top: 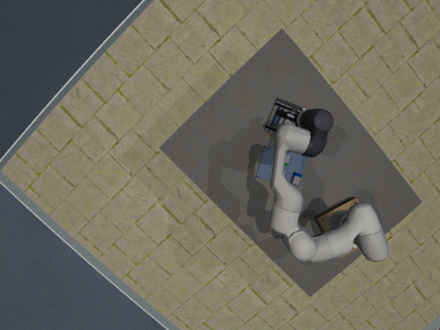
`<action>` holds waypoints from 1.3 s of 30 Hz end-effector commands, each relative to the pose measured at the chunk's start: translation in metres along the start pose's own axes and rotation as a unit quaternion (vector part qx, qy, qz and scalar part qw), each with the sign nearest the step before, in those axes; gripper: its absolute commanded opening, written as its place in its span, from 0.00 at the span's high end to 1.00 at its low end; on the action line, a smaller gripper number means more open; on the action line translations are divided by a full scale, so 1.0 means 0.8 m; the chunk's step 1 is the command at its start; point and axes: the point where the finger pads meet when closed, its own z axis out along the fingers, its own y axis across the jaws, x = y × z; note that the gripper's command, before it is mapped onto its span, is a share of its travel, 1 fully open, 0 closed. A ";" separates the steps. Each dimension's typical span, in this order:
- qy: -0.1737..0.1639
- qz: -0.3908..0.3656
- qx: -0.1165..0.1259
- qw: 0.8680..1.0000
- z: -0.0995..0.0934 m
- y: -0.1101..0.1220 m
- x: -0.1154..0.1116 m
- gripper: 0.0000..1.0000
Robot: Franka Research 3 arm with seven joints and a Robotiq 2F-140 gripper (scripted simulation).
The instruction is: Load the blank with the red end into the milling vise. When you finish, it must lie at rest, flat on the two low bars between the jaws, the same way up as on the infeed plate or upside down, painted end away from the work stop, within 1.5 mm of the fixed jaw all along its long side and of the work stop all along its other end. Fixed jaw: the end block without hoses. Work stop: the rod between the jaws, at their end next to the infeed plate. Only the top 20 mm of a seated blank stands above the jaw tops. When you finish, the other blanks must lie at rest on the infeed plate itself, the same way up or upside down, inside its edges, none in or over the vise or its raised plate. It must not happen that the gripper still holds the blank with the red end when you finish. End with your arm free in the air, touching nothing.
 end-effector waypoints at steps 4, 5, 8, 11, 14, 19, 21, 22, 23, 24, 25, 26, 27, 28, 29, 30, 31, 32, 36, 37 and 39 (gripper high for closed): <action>0.000 0.000 0.000 1.000 -0.003 0.001 0.001 0.00; 0.000 -0.001 0.000 1.000 -0.004 0.001 0.002 0.00; 0.001 -0.001 0.000 1.000 -0.007 0.002 0.003 0.00; 0.001 -0.001 0.000 1.000 -0.007 0.002 0.003 0.00; 0.001 -0.001 0.000 1.000 -0.007 0.002 0.003 0.00; 0.001 -0.001 0.000 1.000 -0.007 0.002 0.003 0.00; 0.000 -0.001 0.000 1.000 -0.006 0.001 0.002 0.00; 0.000 -0.001 0.000 1.000 -0.006 0.002 0.003 0.00; 0.000 -0.001 0.000 1.000 -0.006 0.002 0.003 0.00; 0.001 -0.001 0.000 1.000 -0.006 0.002 0.003 0.00; 0.001 -0.001 0.000 1.000 -0.006 0.002 0.003 0.00; 0.001 -0.001 0.000 1.000 -0.006 0.002 0.003 0.00; 0.001 -0.001 0.000 1.000 -0.006 0.002 0.003 0.00; 0.001 -0.001 0.000 1.000 -0.006 0.002 0.003 0.00; 0.001 -0.001 0.000 1.000 -0.006 0.002 0.003 0.00; 0.001 -0.001 0.000 1.000 -0.006 0.002 0.003 0.00; 0.001 -0.001 0.000 1.000 -0.006 0.002 0.003 0.00; 0.001 -0.001 0.000 1.000 -0.006 0.002 0.003 0.00; 0.001 -0.001 0.000 1.000 -0.006 0.002 0.003 0.00; 0.000 -0.002 0.000 1.000 -0.020 0.001 0.002 0.00; 0.000 -0.001 0.000 1.000 -0.050 0.001 0.002 0.00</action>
